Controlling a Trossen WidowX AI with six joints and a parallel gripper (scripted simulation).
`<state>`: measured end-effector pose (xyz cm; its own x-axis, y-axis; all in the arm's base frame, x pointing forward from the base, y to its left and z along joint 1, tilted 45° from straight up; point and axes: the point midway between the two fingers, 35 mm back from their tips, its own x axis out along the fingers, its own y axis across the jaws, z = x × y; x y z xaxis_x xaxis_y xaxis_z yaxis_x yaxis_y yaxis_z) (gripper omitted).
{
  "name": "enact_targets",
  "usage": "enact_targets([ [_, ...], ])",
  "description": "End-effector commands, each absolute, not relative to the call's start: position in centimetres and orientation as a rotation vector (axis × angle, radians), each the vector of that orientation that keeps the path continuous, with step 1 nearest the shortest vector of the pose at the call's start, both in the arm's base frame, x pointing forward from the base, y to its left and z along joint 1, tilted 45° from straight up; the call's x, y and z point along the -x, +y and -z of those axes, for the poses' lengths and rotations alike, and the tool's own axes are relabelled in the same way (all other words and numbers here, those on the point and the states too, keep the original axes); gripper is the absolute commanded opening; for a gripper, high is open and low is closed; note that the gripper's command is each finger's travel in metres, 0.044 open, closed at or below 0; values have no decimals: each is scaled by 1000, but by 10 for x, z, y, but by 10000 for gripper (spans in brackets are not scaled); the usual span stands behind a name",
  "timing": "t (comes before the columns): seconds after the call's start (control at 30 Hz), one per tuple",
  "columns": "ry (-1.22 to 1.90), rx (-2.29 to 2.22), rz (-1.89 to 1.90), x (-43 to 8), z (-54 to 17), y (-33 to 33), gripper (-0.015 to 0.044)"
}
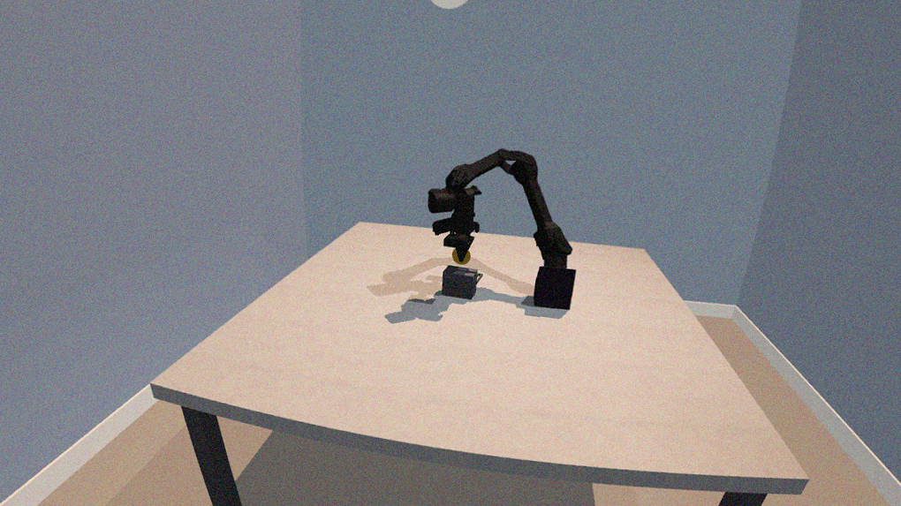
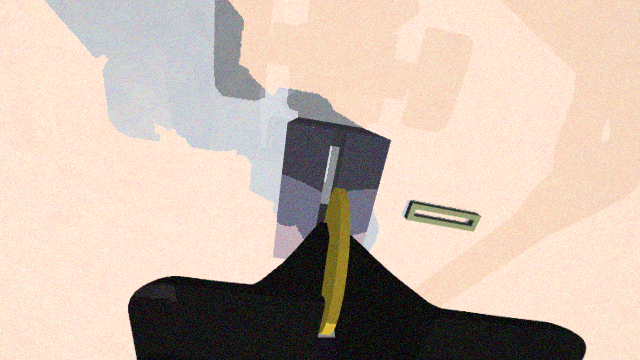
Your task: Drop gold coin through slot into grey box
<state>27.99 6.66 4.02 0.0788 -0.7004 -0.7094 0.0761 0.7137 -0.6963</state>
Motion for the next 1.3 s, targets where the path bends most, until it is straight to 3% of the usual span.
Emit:
enact_targets([
  [0.0,1380,566,628,-281,-40,66,0],
  [1.27,1384,574,622,-281,-27,52,0],
])
